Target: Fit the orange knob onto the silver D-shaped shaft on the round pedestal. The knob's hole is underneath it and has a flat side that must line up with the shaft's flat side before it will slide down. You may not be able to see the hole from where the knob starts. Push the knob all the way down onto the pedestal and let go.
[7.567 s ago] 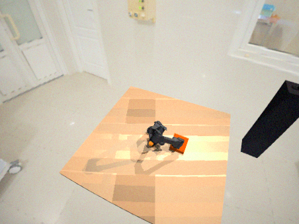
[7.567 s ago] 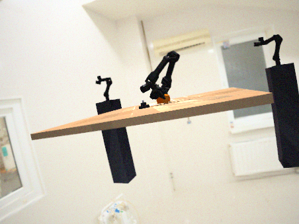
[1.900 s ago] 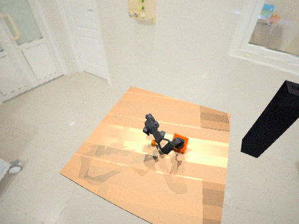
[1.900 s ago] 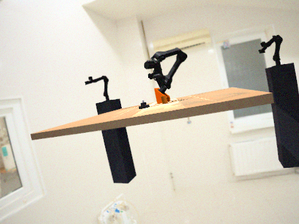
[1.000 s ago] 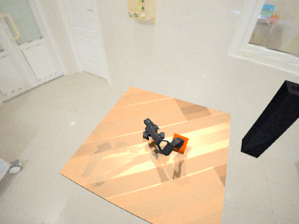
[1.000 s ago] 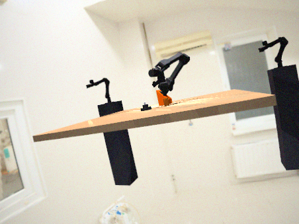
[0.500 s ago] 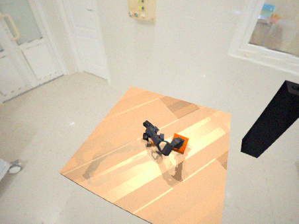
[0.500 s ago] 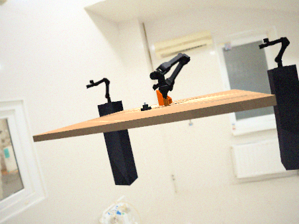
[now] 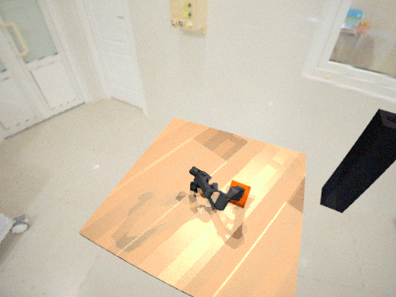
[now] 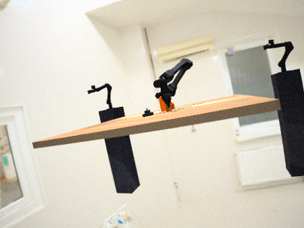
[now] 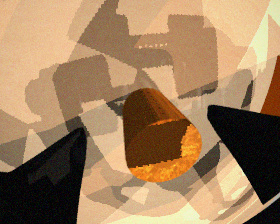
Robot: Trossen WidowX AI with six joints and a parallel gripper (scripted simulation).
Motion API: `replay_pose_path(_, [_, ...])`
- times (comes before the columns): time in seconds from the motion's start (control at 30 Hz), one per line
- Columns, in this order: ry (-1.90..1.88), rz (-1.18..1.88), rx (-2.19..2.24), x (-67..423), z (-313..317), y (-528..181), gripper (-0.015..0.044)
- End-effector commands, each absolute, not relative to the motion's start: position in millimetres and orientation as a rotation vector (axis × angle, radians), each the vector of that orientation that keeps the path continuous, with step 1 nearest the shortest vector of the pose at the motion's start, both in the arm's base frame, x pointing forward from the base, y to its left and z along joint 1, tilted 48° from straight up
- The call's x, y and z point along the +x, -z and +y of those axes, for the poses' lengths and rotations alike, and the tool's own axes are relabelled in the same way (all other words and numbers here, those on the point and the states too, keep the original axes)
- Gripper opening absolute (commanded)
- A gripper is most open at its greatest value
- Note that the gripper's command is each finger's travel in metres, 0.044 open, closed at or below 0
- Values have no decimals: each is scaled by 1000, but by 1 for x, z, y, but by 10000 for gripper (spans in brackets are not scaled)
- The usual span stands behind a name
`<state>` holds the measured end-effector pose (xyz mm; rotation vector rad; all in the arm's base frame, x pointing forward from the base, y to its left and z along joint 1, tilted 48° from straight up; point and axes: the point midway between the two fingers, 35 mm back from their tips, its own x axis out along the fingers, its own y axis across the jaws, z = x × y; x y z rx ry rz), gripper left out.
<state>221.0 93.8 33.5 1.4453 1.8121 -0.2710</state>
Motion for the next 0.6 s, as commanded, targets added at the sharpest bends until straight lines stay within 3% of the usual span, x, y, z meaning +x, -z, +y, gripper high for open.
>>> replay_pose_path(0.0, [272, 1818, 1452, 219, 99, -29, 440])
replay_pose_path(0.33, [268, 1821, 1455, 216, 110, -21, 440])
replay_pose_path(0.57, [268, 1821, 1455, 216, 110, -21, 256])
